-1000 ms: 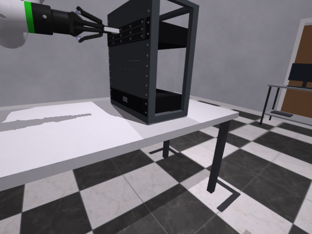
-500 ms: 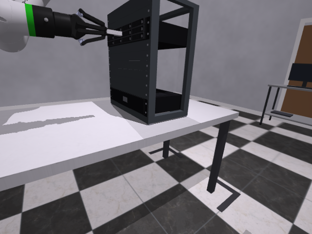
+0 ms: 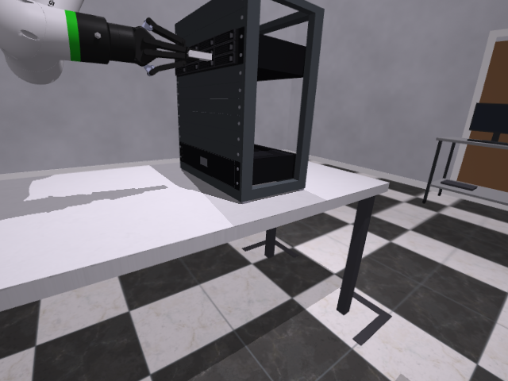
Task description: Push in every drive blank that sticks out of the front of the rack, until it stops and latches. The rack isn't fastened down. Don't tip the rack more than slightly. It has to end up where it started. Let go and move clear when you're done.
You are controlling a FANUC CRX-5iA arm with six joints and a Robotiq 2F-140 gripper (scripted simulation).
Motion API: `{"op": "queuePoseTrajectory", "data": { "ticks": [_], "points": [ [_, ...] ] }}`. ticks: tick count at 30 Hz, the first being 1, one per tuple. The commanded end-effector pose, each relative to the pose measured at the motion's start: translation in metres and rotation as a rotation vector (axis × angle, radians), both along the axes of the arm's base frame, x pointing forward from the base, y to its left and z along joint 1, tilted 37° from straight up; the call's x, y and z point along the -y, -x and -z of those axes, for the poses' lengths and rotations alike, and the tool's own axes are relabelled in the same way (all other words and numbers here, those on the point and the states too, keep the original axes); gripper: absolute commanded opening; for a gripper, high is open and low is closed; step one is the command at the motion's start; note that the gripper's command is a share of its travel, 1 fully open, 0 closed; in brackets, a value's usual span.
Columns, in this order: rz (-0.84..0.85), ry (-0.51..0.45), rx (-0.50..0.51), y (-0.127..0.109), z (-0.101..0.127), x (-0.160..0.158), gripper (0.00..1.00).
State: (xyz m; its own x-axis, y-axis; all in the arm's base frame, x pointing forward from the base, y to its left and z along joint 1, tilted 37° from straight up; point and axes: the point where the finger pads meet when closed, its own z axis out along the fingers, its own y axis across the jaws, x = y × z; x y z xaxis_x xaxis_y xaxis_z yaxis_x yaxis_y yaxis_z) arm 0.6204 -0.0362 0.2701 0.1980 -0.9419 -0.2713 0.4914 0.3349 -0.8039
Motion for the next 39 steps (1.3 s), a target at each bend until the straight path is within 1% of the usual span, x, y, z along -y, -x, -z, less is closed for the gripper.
{"op": "queuePoseTrajectory", "data": {
  "ticks": [1,31,39],
  "points": [
    [0.001,0.000,0.001,0.0003,-0.0006,0.0004,0.10],
    [0.001,0.000,0.001,0.0002,-0.0007,0.0004,0.10],
    [0.001,0.000,0.001,-0.0078,-0.0058,0.0003,0.10]
  ]
}}
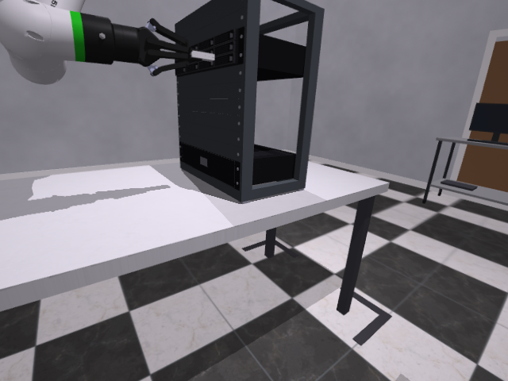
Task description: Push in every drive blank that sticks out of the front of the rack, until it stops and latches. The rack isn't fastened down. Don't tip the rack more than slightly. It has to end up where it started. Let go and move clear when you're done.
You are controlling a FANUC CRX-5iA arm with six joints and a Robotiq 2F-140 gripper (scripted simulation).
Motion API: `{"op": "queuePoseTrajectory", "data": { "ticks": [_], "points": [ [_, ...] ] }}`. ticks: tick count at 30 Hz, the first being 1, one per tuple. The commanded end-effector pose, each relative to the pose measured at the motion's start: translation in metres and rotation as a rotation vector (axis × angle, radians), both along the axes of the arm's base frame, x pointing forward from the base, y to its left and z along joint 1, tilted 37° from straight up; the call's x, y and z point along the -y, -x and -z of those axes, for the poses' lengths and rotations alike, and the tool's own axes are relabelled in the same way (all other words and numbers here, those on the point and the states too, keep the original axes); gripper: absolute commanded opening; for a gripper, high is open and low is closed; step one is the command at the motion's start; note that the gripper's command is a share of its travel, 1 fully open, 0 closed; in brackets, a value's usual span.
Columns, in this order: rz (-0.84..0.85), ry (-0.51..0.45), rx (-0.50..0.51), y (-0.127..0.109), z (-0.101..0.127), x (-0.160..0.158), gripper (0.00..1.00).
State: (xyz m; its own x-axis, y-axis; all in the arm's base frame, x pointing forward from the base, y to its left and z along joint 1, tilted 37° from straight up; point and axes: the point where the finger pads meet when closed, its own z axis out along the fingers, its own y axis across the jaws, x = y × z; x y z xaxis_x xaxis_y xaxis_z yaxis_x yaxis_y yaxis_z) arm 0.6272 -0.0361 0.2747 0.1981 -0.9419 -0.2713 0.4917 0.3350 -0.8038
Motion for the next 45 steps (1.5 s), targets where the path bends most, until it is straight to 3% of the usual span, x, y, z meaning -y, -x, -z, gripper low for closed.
{"op": "queuePoseTrajectory", "data": {
  "ticks": [1,45],
  "points": [
    [0.001,0.000,0.001,-0.001,-0.001,0.000,0.10],
    [0.001,0.000,0.001,-0.018,-0.012,0.000,0.10]
  ]
}}
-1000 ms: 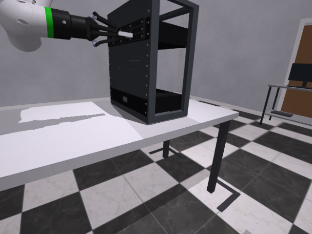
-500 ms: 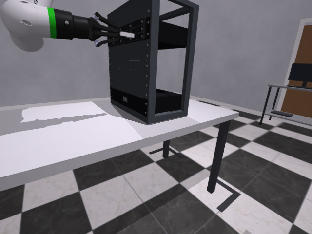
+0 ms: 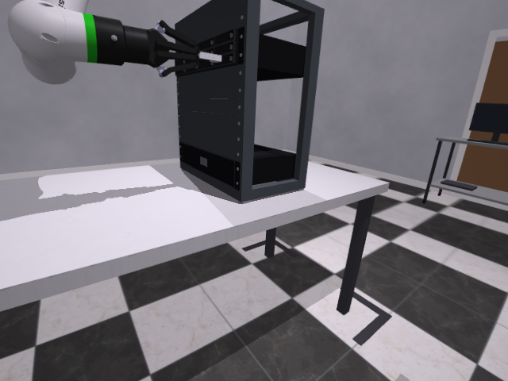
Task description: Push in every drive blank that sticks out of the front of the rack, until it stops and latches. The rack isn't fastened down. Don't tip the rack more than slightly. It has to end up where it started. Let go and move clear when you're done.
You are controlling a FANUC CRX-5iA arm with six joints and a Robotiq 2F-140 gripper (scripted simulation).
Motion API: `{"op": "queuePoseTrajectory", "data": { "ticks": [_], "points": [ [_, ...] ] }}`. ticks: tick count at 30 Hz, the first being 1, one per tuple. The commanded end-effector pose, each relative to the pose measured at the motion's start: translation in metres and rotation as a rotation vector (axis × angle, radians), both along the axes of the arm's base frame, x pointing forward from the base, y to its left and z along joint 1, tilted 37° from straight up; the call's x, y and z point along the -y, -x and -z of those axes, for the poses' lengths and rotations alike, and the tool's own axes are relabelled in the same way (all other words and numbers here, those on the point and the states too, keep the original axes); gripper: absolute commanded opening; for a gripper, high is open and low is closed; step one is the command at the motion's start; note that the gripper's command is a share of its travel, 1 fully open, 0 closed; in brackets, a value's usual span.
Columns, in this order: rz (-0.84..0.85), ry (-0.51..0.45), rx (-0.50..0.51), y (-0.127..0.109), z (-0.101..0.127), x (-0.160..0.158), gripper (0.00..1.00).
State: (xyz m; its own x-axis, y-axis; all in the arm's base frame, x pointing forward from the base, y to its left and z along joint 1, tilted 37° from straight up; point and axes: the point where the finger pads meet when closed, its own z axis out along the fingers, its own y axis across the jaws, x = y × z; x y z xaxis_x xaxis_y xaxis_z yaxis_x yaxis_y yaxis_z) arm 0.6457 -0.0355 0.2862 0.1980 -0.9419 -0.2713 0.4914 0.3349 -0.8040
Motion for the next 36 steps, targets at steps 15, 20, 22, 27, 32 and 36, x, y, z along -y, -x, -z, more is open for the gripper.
{"op": "queuePoseTrajectory", "data": {
  "ticks": [15,20,22,27,32,36],
  "points": [
    [0.001,0.000,0.001,-0.0023,-0.0023,0.0004,0.10],
    [0.001,0.000,0.001,-0.0023,-0.0023,0.0004,0.10],
    [0.001,0.000,0.001,-0.0025,-0.0024,0.0003,0.10],
    [0.001,0.000,0.001,-0.0046,-0.0037,0.0003,0.10],
    [0.001,0.000,0.001,-0.0048,-0.0039,0.0003,0.10],
    [0.001,0.000,0.001,-0.0048,-0.0039,0.0003,0.10]
  ]
}}
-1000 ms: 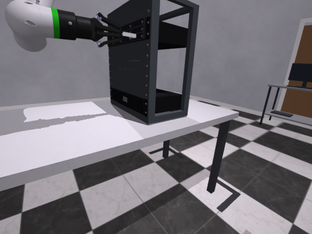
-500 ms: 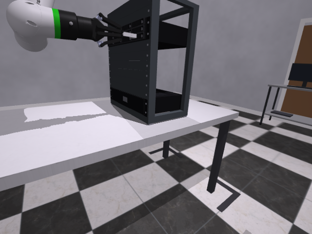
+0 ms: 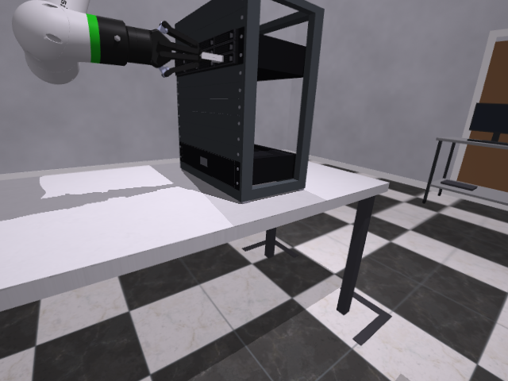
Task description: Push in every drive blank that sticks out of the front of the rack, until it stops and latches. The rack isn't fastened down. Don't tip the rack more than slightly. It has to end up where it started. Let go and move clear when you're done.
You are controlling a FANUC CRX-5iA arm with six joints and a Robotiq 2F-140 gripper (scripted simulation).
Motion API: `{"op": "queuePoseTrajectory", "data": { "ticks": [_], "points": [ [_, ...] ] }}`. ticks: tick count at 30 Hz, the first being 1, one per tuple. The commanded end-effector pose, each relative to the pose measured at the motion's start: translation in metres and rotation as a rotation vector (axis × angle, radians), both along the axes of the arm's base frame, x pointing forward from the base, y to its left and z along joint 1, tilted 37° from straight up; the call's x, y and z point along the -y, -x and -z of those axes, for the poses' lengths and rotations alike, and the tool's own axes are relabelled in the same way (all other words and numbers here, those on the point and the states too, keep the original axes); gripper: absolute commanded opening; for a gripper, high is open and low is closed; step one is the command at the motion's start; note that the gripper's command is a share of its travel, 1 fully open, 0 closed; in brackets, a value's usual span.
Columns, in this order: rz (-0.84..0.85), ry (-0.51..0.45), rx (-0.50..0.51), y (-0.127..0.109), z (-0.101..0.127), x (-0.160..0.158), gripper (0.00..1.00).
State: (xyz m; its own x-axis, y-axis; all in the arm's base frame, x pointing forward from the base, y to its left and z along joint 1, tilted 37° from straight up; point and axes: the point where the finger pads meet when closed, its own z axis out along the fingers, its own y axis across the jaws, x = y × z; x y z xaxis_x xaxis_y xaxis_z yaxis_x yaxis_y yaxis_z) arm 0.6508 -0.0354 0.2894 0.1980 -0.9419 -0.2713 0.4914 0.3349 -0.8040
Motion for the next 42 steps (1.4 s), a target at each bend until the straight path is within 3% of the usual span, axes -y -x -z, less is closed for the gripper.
{"op": "queuePoseTrajectory", "data": {
  "ticks": [1,42],
  "points": [
    [0.001,0.000,0.001,0.0003,-0.0007,0.0004,0.10],
    [0.001,0.000,0.001,-0.0056,-0.0043,0.0003,0.10]
  ]
}}
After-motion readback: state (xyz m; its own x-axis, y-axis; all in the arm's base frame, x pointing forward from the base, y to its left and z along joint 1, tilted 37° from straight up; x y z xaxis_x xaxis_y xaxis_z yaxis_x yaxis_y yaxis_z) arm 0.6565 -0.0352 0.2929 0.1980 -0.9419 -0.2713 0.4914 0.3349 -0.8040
